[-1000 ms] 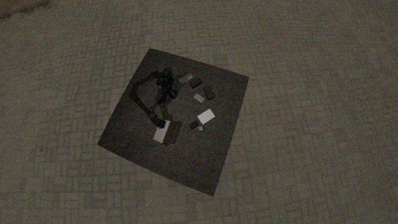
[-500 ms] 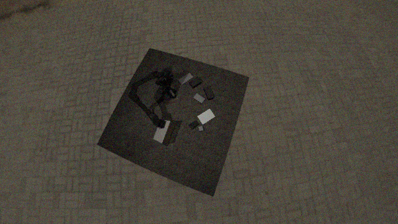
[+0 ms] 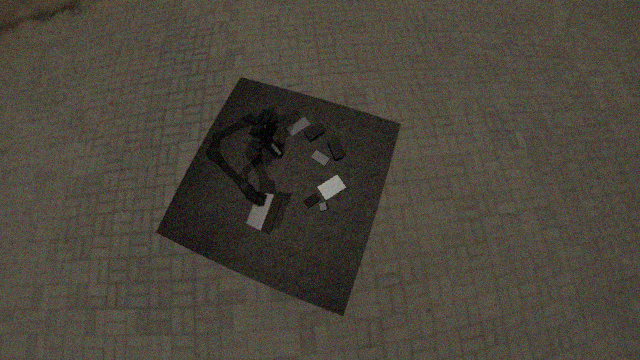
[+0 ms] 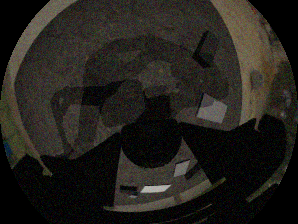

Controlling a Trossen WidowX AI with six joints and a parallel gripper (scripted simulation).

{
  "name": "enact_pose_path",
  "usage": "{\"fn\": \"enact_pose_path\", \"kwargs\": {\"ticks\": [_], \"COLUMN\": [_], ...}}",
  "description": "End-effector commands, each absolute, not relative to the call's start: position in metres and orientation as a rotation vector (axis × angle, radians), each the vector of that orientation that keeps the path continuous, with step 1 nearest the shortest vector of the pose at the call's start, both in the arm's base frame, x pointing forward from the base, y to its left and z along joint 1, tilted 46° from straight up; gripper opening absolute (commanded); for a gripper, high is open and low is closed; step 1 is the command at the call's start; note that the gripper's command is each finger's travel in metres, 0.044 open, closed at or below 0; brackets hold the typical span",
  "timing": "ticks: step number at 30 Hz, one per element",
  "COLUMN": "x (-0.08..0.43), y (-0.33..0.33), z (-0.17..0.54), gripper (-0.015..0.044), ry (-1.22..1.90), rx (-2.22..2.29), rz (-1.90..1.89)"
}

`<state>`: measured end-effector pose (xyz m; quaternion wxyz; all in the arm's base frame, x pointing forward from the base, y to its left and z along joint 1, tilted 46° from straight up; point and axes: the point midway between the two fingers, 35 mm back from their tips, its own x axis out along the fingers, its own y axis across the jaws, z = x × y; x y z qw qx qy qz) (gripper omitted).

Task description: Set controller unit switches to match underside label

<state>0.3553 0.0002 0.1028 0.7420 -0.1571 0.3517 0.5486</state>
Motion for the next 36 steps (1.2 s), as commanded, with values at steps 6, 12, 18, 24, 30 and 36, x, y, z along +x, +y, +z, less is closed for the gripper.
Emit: {"fn": "enact_pose_path", "kwargs": {"ticks": [6, 12, 18, 24, 30, 36], "x": [0.358, 0.360, 0.362, 0.363, 0.365, 0.367], "y": [0.011, 0.015, 0.020, 0.024, 0.028, 0.032], "z": [0.104, 0.105, 0.107, 0.109, 0.110, 0.111], "gripper": [0.0338, 0.0338, 0.0338, 0.0338, 0.0338, 0.0338], "ry": [0.771, 0.771, 0.770, 0.770, 0.770, 0.769], "rx": [-0.340, -0.340, -0.340, -0.340, -0.340, -0.340], "rz": [1.218, 1.218, 1.218, 1.218, 1.218, 1.218]}}
